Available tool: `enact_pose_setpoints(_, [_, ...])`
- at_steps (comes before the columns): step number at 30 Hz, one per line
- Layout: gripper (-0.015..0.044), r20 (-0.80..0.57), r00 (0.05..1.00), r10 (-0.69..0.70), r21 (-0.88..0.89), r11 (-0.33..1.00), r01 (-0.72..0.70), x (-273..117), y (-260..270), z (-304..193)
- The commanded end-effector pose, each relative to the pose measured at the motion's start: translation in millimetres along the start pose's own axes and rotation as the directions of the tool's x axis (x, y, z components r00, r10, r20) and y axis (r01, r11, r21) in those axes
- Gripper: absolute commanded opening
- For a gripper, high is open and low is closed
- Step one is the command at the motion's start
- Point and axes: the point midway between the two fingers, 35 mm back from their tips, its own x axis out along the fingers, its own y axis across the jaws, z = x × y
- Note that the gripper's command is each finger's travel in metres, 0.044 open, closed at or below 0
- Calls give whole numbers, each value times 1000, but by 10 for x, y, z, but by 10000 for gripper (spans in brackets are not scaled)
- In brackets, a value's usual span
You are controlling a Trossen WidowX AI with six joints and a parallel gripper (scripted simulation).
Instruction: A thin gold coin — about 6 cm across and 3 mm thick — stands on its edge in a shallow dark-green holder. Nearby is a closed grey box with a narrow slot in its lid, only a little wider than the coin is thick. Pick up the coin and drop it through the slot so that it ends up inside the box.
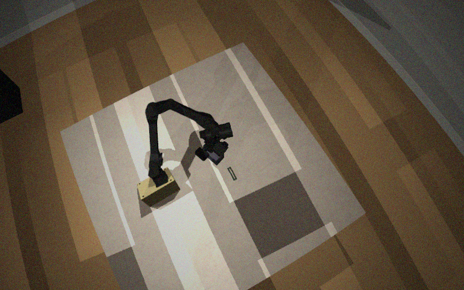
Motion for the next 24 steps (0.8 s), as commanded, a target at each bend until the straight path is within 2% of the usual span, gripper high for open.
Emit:
enact_pose_setpoints(1, [0,-6,1000,-2,9,1000,2,31,-19,-6])
enact_pose_setpoints(16, [0,-7,1000,-2,8,1000,2,102,-16,-7])
enact_pose_setpoints(22, [157,-1,1000,0,-1,1000,0,75,6,0])
enact_pose_setpoints(24, [161,-1,1000,0,-1,1000,0,75,6,0])
